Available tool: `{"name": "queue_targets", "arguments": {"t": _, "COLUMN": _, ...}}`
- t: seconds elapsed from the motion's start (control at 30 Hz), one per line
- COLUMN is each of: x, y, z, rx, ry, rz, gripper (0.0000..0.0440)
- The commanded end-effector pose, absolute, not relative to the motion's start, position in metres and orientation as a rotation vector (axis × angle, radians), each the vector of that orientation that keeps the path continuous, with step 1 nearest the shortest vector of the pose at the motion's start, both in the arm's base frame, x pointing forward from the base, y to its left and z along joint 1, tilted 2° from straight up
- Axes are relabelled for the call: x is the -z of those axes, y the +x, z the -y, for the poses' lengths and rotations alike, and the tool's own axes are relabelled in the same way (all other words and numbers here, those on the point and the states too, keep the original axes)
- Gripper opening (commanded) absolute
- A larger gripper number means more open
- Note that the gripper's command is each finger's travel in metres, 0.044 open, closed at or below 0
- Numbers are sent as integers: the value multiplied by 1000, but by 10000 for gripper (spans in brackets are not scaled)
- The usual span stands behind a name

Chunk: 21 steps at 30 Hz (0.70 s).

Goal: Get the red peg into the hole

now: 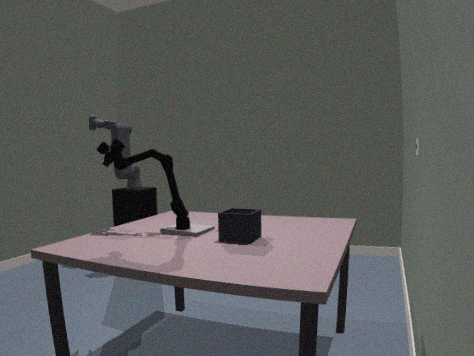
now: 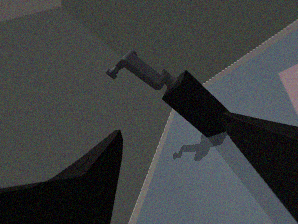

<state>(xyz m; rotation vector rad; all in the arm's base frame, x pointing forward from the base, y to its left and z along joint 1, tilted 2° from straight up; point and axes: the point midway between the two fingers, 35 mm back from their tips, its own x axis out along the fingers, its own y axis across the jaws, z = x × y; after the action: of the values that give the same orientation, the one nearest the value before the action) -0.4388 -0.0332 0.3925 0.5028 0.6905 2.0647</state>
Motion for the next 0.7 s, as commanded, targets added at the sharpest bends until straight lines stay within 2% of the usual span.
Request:
{"name": "queue_targets", "arguments": {"t": 0.0, "x": -391, "y": -439, "z": 35, "rx": -2062, "ry": 501, "rz": -697, "gripper": 426}}
{"name": "queue_targets", "arguments": {"t": 0.03, "x": -390, "y": -439, "z": 39, "rx": -2066, "ry": 498, "rz": -704, "gripper": 440}}
{"name": "queue_targets", "arguments": {"t": 0.67, "x": -425, "y": -404, "z": 174, "rx": -2322, "ry": 498, "rz": -1143, "gripper": 440}}
